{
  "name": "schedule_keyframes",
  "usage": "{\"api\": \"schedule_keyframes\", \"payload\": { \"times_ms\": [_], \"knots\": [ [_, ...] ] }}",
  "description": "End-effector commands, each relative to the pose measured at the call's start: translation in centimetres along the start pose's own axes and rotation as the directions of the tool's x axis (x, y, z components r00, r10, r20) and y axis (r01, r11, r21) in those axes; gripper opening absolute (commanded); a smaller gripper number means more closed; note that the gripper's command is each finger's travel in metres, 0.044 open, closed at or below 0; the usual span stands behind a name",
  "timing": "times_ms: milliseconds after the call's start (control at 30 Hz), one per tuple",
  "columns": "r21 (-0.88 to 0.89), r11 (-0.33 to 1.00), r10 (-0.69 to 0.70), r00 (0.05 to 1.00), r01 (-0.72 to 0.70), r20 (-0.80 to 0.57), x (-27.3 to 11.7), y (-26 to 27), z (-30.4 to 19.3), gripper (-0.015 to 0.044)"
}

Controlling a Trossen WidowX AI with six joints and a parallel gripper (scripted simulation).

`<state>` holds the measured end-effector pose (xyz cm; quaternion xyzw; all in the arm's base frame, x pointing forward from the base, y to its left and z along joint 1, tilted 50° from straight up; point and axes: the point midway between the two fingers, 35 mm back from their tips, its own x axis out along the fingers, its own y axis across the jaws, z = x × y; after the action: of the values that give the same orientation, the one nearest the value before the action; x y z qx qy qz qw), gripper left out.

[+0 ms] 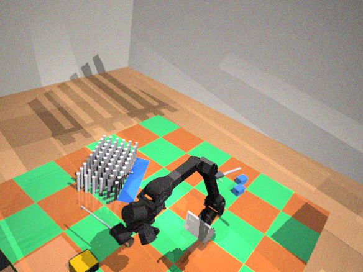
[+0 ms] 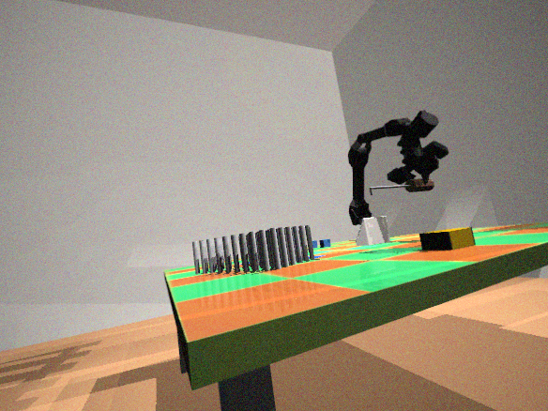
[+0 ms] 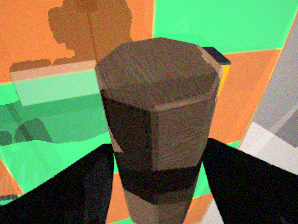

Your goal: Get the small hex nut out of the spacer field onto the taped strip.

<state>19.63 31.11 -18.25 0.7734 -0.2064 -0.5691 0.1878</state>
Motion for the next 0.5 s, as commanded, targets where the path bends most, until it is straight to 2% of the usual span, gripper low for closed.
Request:
{"api": "schedule_keyframes", "payload": {
  "times_ms": [0,467],
  "knots": [
    [-0.002,1.000,-0.001,1.000,0.001,-0.007,0.3,0.0,0.0,0.0000],
    [-0.002,1.000,-0.001,1.000,0.001,-0.007,1.5,0.1,0.4,0.0000]
  ]
}}
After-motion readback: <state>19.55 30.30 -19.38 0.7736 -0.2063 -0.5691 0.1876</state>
